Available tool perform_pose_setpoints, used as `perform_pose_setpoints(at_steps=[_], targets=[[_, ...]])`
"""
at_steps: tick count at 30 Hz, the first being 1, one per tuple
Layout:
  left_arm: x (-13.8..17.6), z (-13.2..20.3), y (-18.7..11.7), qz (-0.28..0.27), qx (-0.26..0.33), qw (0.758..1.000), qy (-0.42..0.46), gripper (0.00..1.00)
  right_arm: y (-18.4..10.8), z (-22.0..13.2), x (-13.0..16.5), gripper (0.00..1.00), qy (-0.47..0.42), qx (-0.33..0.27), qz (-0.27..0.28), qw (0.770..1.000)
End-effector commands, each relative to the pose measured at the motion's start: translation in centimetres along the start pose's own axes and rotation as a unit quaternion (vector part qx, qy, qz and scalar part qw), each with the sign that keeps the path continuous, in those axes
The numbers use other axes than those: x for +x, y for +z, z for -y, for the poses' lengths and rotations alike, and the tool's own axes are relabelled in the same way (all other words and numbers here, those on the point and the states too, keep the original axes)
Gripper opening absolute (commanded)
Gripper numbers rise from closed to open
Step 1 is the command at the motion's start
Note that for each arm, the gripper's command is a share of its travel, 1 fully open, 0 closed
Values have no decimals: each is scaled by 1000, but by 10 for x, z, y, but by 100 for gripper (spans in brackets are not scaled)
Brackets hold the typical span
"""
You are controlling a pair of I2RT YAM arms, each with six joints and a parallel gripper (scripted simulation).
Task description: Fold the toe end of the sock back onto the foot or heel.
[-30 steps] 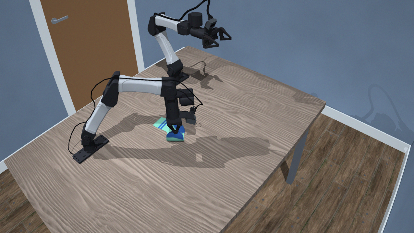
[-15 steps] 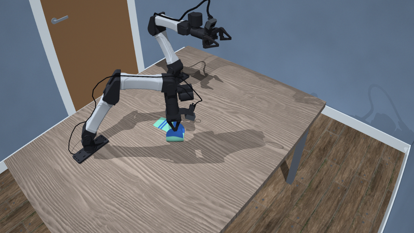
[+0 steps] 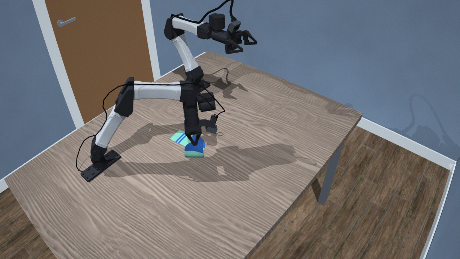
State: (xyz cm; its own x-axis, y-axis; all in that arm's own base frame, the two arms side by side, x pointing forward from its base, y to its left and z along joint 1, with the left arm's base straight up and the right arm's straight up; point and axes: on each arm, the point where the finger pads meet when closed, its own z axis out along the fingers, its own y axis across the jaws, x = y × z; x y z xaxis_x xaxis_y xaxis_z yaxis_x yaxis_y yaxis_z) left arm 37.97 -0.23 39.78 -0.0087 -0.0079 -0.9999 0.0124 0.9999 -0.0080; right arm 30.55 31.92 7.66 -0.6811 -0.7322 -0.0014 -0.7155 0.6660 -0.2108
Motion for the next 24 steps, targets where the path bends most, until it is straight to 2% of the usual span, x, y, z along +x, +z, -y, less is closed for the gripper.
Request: perform_pose_setpoints(at_steps=[1, 9, 10, 12, 20, 21, 24], targets=[[-14, 0, -4, 18, 1, 1000, -1, 100, -1, -7, -12, 3, 12, 30, 17, 999], [-14, 0, -4, 18, 1, 1000, -1, 100, -1, -29, -4, 3, 8, 80, 5, 997], [-14, 0, -4, 18, 1, 1000, -1, 100, -14, -25, -6, 3, 4, 57, 19, 998], [-14, 0, -4, 18, 1, 1000, -1, 100, -27, -13, -8, 3, 5, 56, 33, 998], [-14, 0, -4, 18, 1, 1000, -1, 100, -29, -21, -7, 3, 6, 52, 36, 998], [-14, 0, -4, 18, 1, 1000, -1, 100, 2, -30, -10, 3, 8, 81, 14, 997], [-14, 0, -4, 18, 1, 1000, -1, 100, 3, -37, -7, 3, 7, 97, 11, 995]])
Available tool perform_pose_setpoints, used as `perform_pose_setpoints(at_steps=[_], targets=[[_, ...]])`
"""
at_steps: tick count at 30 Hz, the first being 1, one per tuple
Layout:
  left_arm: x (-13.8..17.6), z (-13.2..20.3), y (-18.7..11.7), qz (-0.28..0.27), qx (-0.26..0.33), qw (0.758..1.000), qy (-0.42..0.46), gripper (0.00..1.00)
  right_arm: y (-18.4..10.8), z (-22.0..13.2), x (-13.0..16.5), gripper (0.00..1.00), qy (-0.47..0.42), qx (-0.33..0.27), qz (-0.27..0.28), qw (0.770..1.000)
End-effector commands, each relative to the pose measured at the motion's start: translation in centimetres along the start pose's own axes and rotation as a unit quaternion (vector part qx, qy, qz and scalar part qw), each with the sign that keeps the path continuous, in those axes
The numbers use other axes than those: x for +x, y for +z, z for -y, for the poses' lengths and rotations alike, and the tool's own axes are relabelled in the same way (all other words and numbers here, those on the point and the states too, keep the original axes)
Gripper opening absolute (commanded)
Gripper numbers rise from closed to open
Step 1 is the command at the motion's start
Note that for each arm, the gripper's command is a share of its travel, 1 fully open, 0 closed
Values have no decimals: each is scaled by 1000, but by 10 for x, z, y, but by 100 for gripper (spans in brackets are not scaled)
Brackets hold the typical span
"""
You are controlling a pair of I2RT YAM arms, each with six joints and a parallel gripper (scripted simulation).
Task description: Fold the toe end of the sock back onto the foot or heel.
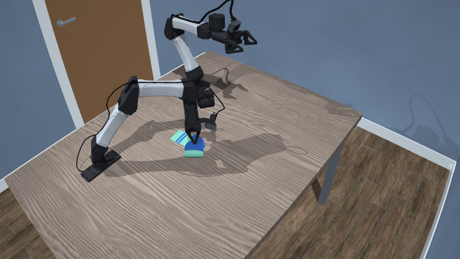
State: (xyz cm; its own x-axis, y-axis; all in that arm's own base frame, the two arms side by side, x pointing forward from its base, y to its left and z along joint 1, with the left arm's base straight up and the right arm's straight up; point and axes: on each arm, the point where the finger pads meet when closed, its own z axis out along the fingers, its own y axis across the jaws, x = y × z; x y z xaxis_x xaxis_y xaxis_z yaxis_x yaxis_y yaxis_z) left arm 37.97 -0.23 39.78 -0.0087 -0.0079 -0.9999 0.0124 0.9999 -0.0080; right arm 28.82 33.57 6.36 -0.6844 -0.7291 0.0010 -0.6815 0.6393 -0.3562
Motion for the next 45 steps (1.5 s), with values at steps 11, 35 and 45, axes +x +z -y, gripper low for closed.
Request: perform_pose_setpoints(at_steps=[11, 35, 45], targets=[[-14, 0, -4, 18, 1, 1000, -1, 100, -28, -3, -15, 3, 14, 20, 50, 998], [-14, 0, -4, 18, 1, 1000, -1, 100, -4, -21, -9, 3, 20, 52, 36, 998], [-14, 0, -4, 18, 1, 1000, -1, 100, 11, -42, -9, 3, 14, 61, 35, 997]])
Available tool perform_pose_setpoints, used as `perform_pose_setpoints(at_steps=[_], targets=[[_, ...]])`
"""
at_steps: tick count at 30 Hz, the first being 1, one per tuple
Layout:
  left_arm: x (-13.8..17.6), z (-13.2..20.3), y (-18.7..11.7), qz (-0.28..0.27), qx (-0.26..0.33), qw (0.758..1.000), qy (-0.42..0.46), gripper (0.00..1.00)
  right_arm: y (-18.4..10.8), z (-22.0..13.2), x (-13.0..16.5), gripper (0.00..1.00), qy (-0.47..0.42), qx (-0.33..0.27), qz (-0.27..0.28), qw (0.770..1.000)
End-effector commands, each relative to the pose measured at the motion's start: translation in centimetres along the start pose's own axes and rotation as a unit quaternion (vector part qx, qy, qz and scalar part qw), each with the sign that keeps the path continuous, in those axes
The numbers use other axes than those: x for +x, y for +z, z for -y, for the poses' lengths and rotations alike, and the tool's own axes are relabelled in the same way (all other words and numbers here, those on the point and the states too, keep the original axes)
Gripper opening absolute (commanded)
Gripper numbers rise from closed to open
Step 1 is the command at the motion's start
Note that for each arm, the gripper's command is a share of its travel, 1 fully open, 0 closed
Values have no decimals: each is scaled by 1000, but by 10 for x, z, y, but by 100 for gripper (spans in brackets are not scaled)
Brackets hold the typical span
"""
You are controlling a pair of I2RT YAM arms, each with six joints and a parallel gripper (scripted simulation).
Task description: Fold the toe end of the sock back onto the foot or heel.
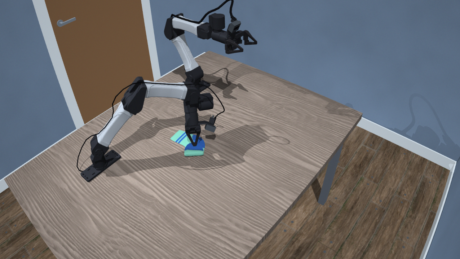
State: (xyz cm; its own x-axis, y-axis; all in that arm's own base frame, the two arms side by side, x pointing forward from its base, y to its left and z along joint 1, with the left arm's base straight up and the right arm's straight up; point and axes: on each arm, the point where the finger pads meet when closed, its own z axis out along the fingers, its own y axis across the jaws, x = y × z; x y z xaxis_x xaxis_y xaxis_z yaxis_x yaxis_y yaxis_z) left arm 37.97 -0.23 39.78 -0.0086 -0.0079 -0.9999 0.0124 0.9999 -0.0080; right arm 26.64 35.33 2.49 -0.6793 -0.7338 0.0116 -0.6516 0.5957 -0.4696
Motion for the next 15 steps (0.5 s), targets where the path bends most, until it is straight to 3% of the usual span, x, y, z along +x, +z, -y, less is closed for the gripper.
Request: perform_pose_setpoints(at_steps=[1, 3, 7, 11, 12, 15], targets=[[-14, 0, -4, 18, 1, 1000, -1, 100, 7, -12, -8, 3, 10, 7, 16, 1000], [-14, 0, -4, 18, 1, 1000, -1, 100, 10, -16, -8, 3, 10, 9, 16, 1000], [-14, 0, -4, 18, 1, 1000, -1, 100, -26, 2, -20, 3, 31, -8, 54, 998], [-14, 0, -4, 18, 1, 1000, -1, 100, -15, 3, -16, 3, 28, -3, 37, 999], [-14, 0, -4, 18, 1, 1000, -1, 100, -15, 3, -16, 38, 28, -3, 37, 999], [-14, 0, -4, 18, 1, 1000, -1, 100, -15, 3, -16, 38, 27, -3, 37, 999]])
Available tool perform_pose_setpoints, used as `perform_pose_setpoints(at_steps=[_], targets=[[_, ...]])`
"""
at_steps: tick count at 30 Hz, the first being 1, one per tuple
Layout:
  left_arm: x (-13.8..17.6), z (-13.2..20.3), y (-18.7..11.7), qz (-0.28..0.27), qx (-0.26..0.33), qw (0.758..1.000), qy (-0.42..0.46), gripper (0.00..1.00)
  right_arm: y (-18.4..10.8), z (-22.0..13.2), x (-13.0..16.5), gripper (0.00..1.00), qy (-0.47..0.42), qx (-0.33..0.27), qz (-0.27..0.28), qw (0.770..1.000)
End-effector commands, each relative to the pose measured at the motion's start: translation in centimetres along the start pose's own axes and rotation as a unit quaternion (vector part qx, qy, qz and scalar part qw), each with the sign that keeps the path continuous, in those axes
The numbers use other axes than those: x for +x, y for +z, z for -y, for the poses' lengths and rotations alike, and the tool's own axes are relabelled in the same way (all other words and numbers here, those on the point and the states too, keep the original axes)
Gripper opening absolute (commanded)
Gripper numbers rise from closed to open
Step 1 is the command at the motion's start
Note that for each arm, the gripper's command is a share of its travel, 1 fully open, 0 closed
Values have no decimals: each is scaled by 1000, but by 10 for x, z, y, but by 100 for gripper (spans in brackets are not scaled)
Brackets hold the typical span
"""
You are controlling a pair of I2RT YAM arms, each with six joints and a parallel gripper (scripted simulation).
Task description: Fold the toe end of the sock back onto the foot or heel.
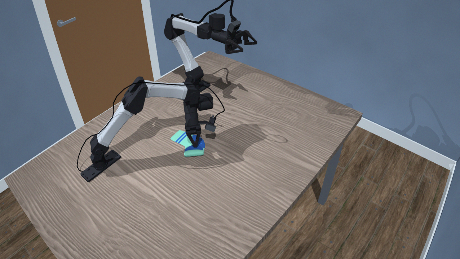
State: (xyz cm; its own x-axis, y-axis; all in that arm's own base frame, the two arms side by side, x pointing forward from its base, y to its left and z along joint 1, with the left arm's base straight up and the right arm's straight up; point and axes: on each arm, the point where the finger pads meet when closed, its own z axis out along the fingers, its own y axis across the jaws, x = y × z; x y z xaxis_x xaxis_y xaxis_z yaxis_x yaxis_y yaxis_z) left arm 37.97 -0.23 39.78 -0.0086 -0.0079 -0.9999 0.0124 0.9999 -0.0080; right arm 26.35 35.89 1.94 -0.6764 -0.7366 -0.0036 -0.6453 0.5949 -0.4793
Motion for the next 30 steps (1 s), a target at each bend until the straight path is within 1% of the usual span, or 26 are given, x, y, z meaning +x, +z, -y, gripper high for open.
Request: perform_pose_setpoints(at_steps=[1, 7, 8, 9, 11, 12, 14, 15, 17, 18, 19, 21, 24, 28, 29, 30], targets=[[-14, 0, -4, 18, 1, 1000, -1, 100, -17, 11, -14, 38, 25, -9, 29, 999], [-14, 0, -4, 18, 1, 1000, -1, 100, -17, 11, -14, 38, 25, -10, 29, 999], [-14, 0, -4, 18, 1, 1000, -1, 100, -20, 1, -1, 38, 5, -6, 4, 1000], [-14, 0, -4, 18, 1, 1000, -1, 100, -16, -1, 2, 38, 2, -3, -5, 1000], [-14, 0, -4, 18, 1, 1000, -1, 100, -17, -5, 3, 38, -3, -1, -9, 1000], [-14, 0, -4, 18, 1, 1000, -1, 100, -26, -2, 1, 38, 1, -4, -2, 1000], [-14, 0, -4, 18, 1, 1000, -1, 100, -27, -4, 2, 38, -2, -2, -7, 1000], [-14, 0, -4, 18, 1, 1000, -1, 100, -34, -3, -7, 38, 7, -9, 15, 1000], [-14, 0, -4, 18, 1, 1000, -1, 100, -34, -3, -7, 38, 7, -9, 15, 1000], [-14, 0, -4, 18, 1, 1000, -1, 100, -35, -3, 2, 38, -1, -2, -6, 1000], [-14, 0, -4, 18, 1, 1000, -1, 100, -33, -4, 4, 38, -4, 1, -13, 1000], [-14, 0, -4, 18, 1, 1000, -1, 100, -43, -1, 3, 38, -1, -1, -8, 1000], [-14, 0, -4, 18, 1, 1000, -1, 100, -48, -3, 0, 38, 2, -2, -4, 1000], [-14, 0, -4, 18, 1, 1000, -1, 100, -61, -5, -12, 38, 16, -11, 21, 1000], [-14, 0, -4, 18, 1, 1000, -1, 100, -76, 15, -3, 38, 13, -6, 28, 1000], [-14, 0, -4, 18, 1, 1000, -1, 100, -78, 16, -6, 38, 28, -16, 30, 999]])
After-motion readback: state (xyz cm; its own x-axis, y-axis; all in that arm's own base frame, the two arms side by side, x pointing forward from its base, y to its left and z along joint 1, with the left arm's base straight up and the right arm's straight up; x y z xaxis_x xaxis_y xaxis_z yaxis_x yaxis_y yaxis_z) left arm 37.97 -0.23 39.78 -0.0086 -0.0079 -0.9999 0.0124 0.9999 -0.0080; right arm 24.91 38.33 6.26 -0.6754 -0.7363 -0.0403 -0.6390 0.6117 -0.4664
